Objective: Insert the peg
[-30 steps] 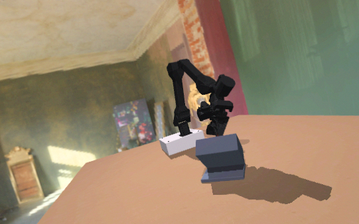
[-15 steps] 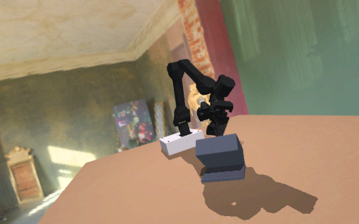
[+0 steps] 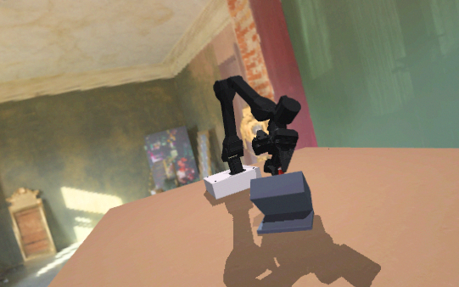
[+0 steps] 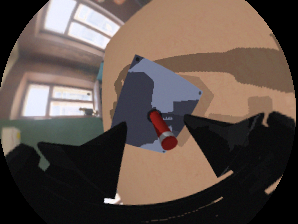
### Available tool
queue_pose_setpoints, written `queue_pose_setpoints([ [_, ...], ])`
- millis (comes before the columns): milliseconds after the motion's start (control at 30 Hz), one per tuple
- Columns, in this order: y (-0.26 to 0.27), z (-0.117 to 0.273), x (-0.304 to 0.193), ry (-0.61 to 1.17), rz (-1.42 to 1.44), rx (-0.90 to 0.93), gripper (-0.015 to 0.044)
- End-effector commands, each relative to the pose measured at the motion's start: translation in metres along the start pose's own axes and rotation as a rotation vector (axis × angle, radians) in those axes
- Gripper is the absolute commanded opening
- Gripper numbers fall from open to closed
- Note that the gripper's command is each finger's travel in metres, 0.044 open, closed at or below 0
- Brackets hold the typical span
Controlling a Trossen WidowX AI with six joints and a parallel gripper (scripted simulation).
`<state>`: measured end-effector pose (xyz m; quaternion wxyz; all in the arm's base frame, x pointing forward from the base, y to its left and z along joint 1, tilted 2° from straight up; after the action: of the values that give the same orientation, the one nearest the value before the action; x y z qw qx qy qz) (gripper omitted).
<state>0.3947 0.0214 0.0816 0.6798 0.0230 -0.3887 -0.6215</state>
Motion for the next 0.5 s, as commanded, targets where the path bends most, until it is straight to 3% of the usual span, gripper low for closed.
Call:
queue_pose_setpoints([
  [0,0.002,0.006,0.000,0.000,-0.004,0.003,0.0440],
  [467,0.003,0.035,-0.003,0.004,-0.001,-0.004,0.0440],
])
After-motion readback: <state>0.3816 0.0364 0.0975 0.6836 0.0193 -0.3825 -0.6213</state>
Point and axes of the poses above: the point midway between the two fingers, 35 mm back from their tips, its own z axis back along the fingers, its own y axis across the jaws, x = y × z, the point moved 4 cm from there along z, back along the fingers, and after that the axes turned 15 degrees about z, right-handed, at the moved point
